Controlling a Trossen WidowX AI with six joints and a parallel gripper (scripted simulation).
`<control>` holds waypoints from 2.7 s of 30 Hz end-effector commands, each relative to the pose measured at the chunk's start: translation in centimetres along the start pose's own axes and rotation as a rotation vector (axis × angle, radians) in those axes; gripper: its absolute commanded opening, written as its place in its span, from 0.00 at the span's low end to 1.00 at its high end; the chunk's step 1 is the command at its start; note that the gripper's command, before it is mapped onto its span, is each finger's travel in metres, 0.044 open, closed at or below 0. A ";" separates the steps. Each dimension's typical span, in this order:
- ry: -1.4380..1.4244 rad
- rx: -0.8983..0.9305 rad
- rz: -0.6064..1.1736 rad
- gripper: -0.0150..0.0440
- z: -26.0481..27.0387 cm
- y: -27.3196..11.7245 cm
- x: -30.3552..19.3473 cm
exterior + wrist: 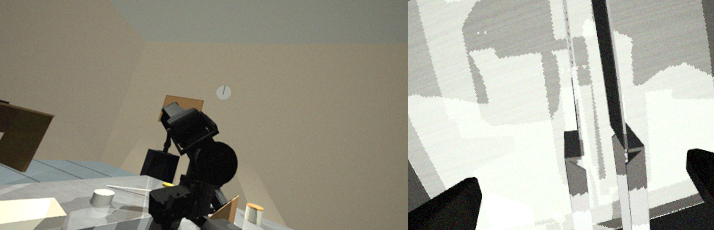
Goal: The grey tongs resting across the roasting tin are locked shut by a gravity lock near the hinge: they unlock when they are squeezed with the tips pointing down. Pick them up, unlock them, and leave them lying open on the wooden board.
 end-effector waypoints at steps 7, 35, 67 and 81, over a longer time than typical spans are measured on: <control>-0.004 -0.004 -0.003 1.00 -0.1 1.8 -0.1; 0.001 -0.003 -0.001 0.37 -0.2 2.7 -0.1; -0.004 -0.002 -0.001 0.00 -0.1 -7.2 -0.2; -0.112 0.009 0.007 0.00 2.9 -7.4 -2.8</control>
Point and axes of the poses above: the point midway between the two fingers, 35 mm back from their tips, its own y axis out along the fingers, its own z axis across the jaws, x = y × z, the point moved 2 cm from there along -y, back along the fingers, and after that the axes turned 8 degrees about y, right-handed, at the moved point
